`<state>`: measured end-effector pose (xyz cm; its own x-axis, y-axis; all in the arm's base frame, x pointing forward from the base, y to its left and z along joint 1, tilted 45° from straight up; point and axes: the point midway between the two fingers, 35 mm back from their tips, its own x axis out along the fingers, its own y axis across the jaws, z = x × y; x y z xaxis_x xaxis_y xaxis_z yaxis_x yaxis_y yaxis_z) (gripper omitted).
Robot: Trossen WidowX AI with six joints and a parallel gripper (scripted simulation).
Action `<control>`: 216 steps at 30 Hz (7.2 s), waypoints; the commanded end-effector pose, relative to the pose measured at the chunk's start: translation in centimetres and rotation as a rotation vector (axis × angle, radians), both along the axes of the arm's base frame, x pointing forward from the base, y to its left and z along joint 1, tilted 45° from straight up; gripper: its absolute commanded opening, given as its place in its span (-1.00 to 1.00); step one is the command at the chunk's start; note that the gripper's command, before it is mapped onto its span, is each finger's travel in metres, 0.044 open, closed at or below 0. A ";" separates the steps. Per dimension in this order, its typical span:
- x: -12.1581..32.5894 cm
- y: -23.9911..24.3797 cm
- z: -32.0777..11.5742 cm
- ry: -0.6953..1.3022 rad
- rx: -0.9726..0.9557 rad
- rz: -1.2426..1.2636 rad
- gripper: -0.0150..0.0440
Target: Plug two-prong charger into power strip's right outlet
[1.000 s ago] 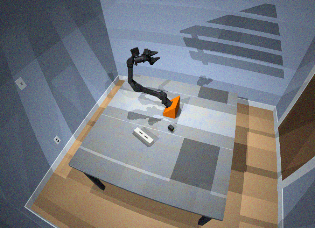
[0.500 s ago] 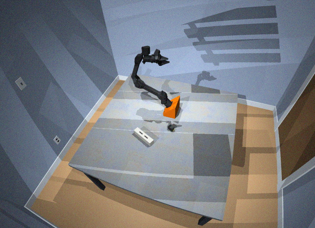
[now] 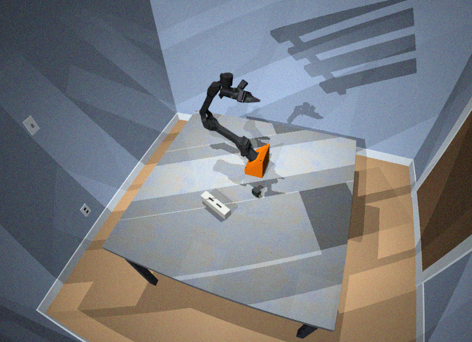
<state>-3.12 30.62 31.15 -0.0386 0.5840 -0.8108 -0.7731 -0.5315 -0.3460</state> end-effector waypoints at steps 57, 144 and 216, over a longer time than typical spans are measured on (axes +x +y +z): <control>24.2 -11.7 -29.2 -0.182 -0.967 -1.017 1.00; 25.0 -24.9 -38.3 -0.196 -1.298 -1.187 -0.49; 29.5 -31.4 -29.0 -0.162 -0.821 -2.228 -0.49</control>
<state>26.14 -0.20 1.67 -0.0012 -0.6777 -0.7354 -0.2026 0.7203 -0.6634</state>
